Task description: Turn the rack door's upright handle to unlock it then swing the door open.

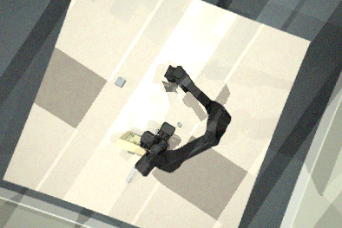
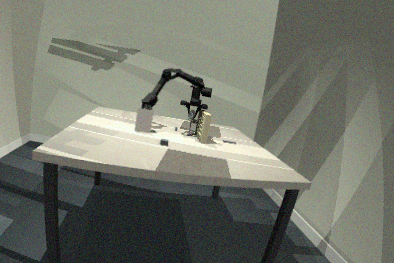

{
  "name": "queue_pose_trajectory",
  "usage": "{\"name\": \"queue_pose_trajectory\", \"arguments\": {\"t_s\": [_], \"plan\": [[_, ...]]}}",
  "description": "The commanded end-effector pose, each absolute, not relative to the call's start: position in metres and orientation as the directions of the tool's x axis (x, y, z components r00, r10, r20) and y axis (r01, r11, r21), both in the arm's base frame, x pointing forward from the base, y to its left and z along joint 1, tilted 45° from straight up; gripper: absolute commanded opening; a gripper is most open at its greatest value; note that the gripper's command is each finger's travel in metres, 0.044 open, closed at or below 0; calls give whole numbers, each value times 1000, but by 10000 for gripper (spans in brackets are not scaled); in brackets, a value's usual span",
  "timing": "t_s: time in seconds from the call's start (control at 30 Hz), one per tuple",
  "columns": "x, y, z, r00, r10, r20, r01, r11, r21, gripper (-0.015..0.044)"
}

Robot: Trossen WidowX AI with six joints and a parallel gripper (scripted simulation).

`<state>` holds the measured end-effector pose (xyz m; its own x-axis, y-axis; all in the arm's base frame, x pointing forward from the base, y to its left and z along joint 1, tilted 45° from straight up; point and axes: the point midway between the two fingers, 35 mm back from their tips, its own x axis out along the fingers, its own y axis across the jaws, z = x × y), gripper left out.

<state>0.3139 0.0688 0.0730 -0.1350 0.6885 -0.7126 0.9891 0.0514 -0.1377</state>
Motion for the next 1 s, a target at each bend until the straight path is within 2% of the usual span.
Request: {"name": "queue_pose_trajectory", "arguments": {"t_s": [0.0, 0.7, 0.97], "plan": [[314, 69, 73, -134, 689, -712, 989, 47, -140, 152], [314, 69, 73, -134, 689, -712, 989, 47, -140, 13], [311, 67, 72, -134, 689, -712, 991, 110, -80, 13]]}}
